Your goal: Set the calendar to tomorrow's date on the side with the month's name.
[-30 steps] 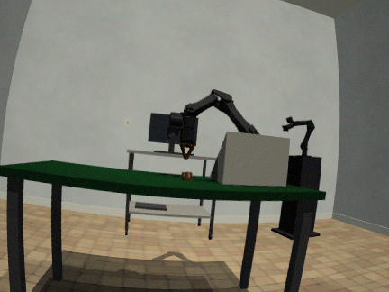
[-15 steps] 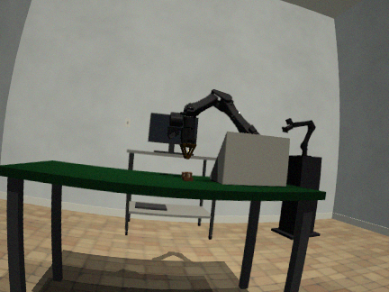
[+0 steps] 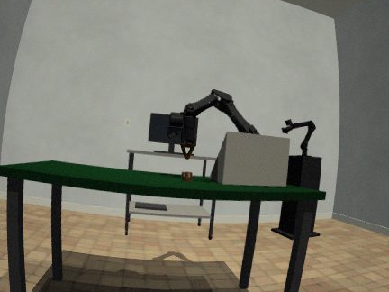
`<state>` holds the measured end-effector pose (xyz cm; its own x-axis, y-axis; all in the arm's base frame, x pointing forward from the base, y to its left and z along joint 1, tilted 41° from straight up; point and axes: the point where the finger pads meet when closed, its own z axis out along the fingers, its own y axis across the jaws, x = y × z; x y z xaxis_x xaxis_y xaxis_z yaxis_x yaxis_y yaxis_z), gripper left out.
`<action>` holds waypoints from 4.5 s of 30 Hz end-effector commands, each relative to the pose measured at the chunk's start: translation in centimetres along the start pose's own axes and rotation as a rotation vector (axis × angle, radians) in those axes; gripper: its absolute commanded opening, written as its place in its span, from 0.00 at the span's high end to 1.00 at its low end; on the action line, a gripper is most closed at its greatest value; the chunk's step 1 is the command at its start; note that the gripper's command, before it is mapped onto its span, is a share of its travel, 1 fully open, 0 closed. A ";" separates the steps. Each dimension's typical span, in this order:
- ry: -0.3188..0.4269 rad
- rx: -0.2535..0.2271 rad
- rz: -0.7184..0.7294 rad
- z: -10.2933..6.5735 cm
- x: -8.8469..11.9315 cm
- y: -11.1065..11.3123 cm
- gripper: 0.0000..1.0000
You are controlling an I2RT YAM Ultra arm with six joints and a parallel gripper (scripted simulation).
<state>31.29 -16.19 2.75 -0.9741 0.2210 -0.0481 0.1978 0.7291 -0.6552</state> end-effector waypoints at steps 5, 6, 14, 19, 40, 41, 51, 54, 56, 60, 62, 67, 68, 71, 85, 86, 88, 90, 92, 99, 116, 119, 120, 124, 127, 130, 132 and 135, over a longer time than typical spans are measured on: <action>-0.018 -0.002 0.321 -0.3 -0.4 0.1 0.00; -0.018 -0.002 0.345 -0.3 -0.4 0.1 0.00; -0.018 -0.004 0.595 -0.1 -0.4 0.1 0.00; -0.017 -0.006 0.773 0.0 -0.4 0.0 0.00; -0.016 -0.012 1.473 0.5 -0.4 -0.1 0.00; -0.016 -0.012 1.473 0.5 -0.4 -0.1 0.00; -0.015 -0.013 1.516 0.6 -0.4 -0.1 0.55; -0.015 -0.013 1.516 0.6 -0.4 -0.1 0.55; -0.015 -0.013 1.516 0.6 -0.4 -0.1 0.55; -0.015 -0.013 1.516 0.6 -0.4 -0.1 0.55; -0.015 -0.013 1.516 0.6 -0.4 -0.1 0.55; -0.015 -0.013 1.516 0.6 -0.4 -0.1 0.55; -0.015 -0.013 1.516 0.6 -0.4 -0.1 0.55; -0.015 -0.013 1.516 0.6 -0.4 -0.1 0.55; -0.015 -0.013 1.516 0.6 -0.4 -0.1 0.55; -0.015 -0.013 1.516 0.6 -0.4 -0.1 0.55; -0.015 -0.013 1.516 0.6 -0.4 -0.1 0.55; -0.015 -0.013 1.516 0.7 -0.4 -0.1 0.55; -0.015 -0.013 1.516 0.8 -0.4 -0.1 0.55; -0.015 -0.012 1.516 1.2 -0.4 -0.1 0.55; -0.015 -0.012 1.516 3.3 -0.4 0.0 0.55; -0.016 -0.012 1.516 3.7 -0.4 0.0 0.55; -0.016 -0.012 1.516 3.9 -0.4 0.0 0.55; -0.016 -0.012 1.516 4.5 -0.5 0.0 0.55; -0.016 -0.012 1.516 4.6 -0.5 0.0 0.55; -0.016 -0.012 1.516 5.0 -0.5 0.0 0.55; -0.016 -0.012 1.516 5.2 -0.5 0.0 0.55; -0.016 -0.012 1.516 5.4 -0.5 0.0 0.55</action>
<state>30.63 -19.83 -1.50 0.1427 0.7395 -0.6578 0.9833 -0.1815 0.0093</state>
